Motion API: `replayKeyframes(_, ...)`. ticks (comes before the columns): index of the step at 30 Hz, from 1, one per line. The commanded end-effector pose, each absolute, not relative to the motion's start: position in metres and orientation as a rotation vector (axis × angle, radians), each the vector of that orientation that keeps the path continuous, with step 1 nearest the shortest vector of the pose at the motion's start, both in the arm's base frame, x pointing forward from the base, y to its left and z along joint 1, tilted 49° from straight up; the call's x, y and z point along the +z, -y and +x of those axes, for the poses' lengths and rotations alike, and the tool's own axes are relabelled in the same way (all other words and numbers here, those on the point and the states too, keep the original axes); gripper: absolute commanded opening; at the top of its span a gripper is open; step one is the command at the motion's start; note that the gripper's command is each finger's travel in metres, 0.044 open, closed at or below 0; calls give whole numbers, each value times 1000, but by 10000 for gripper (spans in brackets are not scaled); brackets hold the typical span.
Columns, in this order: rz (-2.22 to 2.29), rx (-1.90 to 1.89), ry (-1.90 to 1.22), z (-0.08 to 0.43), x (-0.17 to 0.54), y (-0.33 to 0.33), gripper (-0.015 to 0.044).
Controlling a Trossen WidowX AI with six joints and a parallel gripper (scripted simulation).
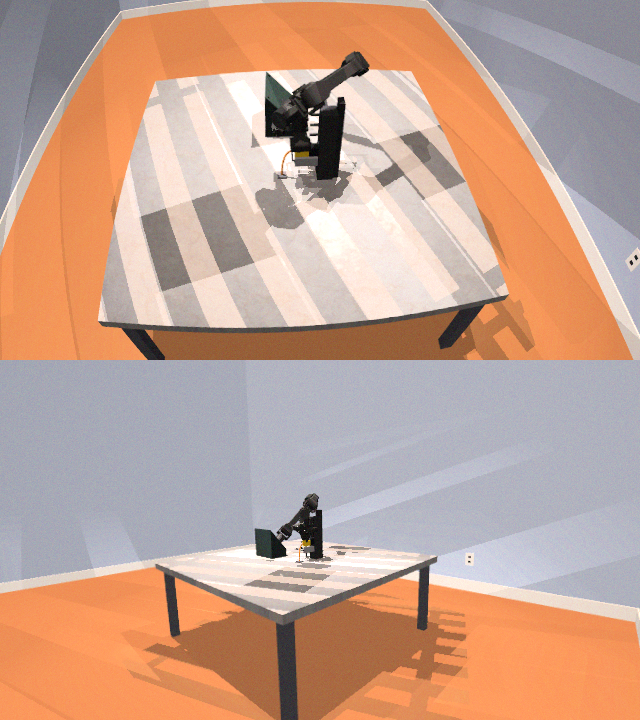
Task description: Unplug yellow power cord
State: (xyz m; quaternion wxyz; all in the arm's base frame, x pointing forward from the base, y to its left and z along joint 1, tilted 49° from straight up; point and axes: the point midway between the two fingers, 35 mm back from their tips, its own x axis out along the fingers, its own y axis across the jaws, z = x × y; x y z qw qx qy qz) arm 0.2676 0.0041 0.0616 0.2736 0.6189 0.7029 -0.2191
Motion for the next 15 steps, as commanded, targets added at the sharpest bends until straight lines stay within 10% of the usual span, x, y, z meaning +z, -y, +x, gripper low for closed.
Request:
replayKeyframes(1,1661,-600,-1877,270,52,7,0)
replayKeyframes(15,1662,-601,-1873,273,37,23,0)
